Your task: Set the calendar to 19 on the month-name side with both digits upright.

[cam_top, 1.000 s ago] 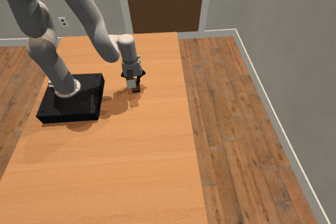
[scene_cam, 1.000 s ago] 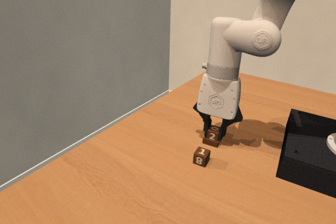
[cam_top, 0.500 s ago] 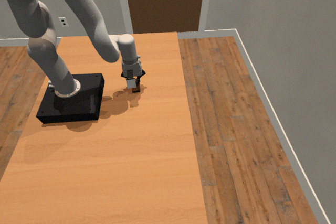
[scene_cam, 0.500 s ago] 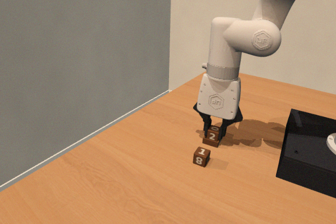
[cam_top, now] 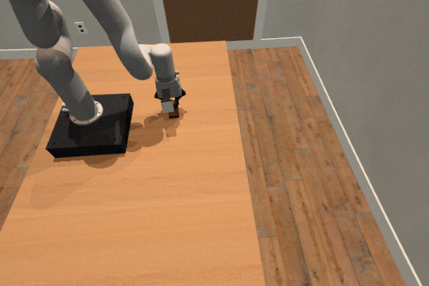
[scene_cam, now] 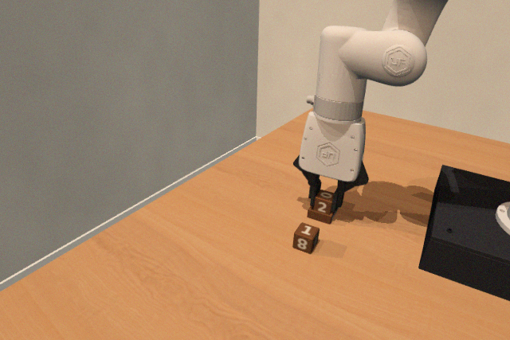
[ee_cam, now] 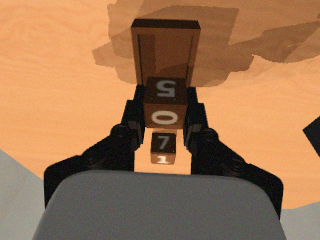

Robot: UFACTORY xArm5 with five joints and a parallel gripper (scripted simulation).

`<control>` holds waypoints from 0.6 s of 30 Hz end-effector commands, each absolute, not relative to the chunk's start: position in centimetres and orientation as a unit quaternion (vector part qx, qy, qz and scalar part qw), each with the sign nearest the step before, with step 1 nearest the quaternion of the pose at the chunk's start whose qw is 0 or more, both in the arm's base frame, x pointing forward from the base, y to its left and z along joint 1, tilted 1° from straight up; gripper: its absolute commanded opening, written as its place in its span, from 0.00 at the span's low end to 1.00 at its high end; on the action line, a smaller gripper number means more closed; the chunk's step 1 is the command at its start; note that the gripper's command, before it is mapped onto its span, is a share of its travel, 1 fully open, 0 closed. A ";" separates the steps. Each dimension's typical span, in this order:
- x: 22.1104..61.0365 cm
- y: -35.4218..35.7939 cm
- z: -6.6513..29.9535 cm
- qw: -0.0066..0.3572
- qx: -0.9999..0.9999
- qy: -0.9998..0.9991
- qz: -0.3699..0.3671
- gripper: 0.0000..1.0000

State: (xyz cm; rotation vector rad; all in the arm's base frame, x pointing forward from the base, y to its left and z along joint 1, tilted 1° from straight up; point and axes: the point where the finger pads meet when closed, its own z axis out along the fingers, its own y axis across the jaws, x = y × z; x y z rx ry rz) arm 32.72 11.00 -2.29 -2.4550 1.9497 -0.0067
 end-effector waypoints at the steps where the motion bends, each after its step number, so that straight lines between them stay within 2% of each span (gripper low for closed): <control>1: 32.8 11.0 -2.2 0.004 -0.783 0.622 -0.003 0.29; 16: 32.8 11.0 -2.2 0.004 -0.783 0.622 -0.003 0.29; 17: 32.8 11.0 -2.2 0.004 -0.783 0.622 -0.003 0.33; 18: 32.8 11.0 -2.2 0.004 -0.783 0.622 -0.003 0.33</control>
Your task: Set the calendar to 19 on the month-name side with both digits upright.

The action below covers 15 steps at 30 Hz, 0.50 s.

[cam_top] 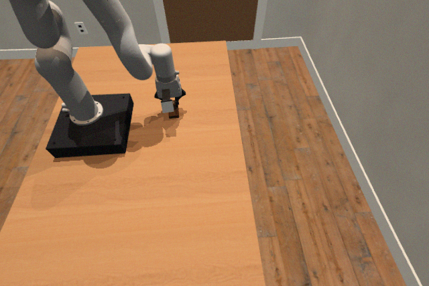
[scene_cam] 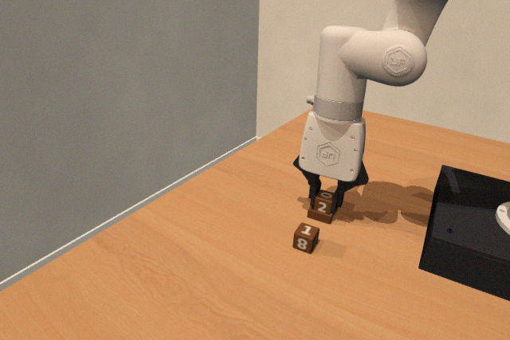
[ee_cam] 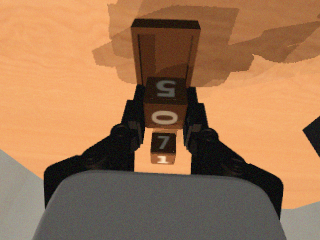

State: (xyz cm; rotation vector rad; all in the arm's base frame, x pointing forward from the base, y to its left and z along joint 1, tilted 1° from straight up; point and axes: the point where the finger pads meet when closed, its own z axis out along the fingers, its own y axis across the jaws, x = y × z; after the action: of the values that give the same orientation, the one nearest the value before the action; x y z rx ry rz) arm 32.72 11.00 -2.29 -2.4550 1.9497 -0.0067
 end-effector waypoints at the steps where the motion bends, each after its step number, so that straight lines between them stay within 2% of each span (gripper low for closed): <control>1: 32.8 11.0 -2.2 0.004 -0.783 0.622 -0.003 0.33; 2: 32.8 11.0 -2.2 0.004 -0.783 0.622 -0.003 0.37; 4: 32.8 11.0 -2.2 0.004 -0.783 0.622 -0.003 0.37; 5: 32.8 11.0 -2.2 0.004 -0.783 0.622 -0.003 0.41; 10: 32.8 11.0 -2.2 0.004 -0.783 0.622 -0.003 0.45; 11: 32.8 11.0 -2.2 0.004 -0.783 0.622 -0.003 0.49; 15: 32.8 11.0 -2.2 0.004 -0.783 0.622 -0.003 0.49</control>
State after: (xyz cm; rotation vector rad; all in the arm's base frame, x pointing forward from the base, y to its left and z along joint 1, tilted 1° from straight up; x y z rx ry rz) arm 32.72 11.00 -2.29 -2.4550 1.9497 -0.0067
